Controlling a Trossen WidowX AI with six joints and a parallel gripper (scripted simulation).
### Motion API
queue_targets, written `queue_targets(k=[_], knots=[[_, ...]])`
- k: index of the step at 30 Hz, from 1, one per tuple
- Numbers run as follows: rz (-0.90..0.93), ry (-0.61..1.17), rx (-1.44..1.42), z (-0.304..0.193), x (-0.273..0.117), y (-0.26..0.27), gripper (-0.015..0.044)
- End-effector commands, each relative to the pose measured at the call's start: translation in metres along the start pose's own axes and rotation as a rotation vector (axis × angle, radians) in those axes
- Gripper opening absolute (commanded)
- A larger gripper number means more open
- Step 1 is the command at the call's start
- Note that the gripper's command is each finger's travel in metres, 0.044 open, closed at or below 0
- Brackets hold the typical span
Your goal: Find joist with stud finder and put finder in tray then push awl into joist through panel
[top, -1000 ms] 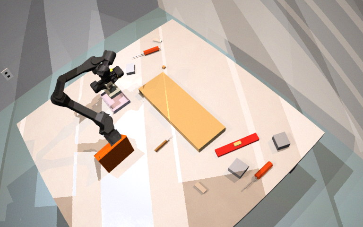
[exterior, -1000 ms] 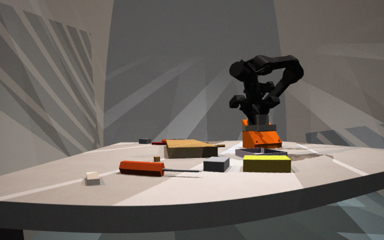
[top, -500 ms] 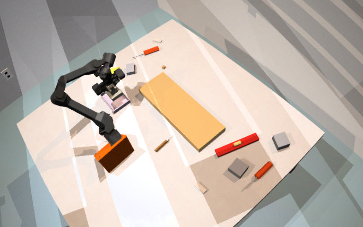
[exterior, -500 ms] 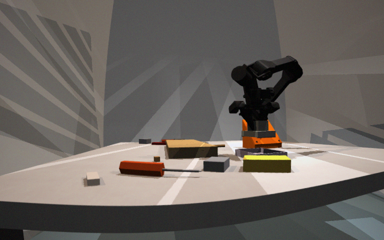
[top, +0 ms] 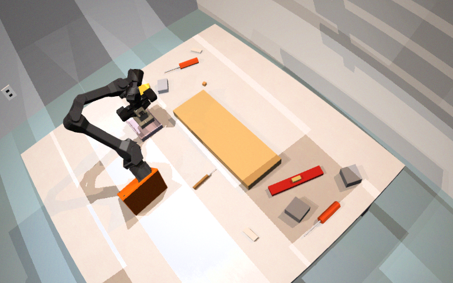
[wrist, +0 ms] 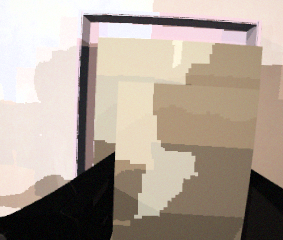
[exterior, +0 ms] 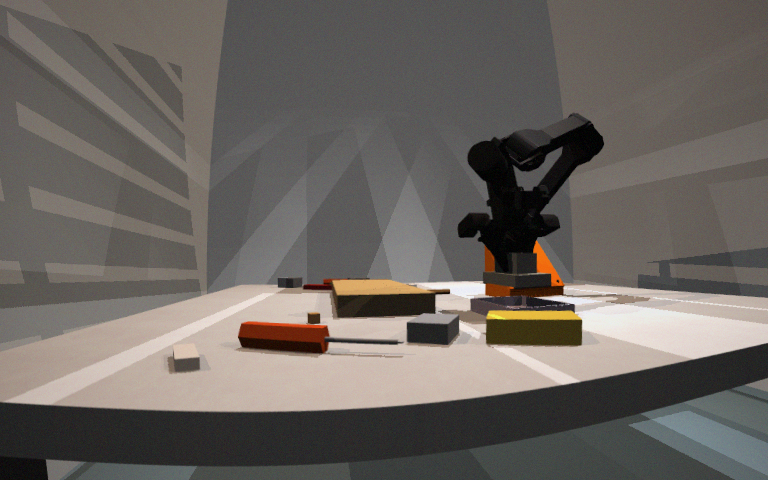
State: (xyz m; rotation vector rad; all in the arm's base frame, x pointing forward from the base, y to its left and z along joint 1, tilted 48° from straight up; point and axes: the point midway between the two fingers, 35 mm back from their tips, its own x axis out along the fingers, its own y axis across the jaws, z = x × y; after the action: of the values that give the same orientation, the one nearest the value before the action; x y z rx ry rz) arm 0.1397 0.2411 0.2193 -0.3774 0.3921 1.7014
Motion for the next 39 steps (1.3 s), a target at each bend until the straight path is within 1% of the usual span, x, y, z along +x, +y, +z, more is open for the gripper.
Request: queue_targets(k=[1, 39], knots=[[-0.008, -0.004, 0.000, 0.000, 0.003, 0.000, 0.0000], [-0.010, -0.026, 0.004, -0.008, 0.048, 0.004, 0.0000]])
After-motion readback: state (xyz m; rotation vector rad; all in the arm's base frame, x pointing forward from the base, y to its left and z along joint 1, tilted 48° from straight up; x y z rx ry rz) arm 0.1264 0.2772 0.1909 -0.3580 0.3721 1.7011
